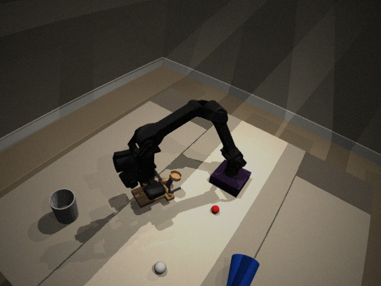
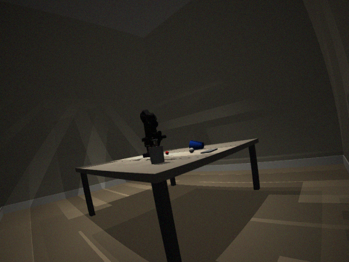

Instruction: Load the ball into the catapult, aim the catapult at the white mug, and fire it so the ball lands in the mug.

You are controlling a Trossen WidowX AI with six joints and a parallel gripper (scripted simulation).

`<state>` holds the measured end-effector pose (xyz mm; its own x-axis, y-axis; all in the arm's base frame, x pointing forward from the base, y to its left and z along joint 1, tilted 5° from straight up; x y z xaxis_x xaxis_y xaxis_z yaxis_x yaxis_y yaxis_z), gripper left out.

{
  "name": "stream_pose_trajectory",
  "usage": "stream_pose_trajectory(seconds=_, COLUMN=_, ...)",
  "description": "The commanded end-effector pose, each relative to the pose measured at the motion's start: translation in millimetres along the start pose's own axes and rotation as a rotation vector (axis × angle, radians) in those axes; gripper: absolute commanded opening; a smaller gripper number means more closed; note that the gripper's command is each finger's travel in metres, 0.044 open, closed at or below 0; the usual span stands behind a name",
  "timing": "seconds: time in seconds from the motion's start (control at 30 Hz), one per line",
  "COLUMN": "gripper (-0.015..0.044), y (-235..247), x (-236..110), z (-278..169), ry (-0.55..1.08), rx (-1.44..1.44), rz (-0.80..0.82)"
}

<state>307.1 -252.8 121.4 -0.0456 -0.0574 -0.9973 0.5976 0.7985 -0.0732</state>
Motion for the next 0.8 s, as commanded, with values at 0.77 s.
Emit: stream_pose_trajectory(seconds=0.77, gripper=0.0, y=-18, x=20, z=7, ry=-0.011, rx=0.186, rz=-0.006)
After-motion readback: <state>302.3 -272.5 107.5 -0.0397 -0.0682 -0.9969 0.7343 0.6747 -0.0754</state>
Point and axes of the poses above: the point midway between the two fingers, 35 mm back from their tips, its own x axis out along the fingers, its own y axis across the jaws, z = x × y, the point moved 5 cm from there along -x, back along the fingers, and after that the axes turned 4 degrees about x, right-handed, at the moved point
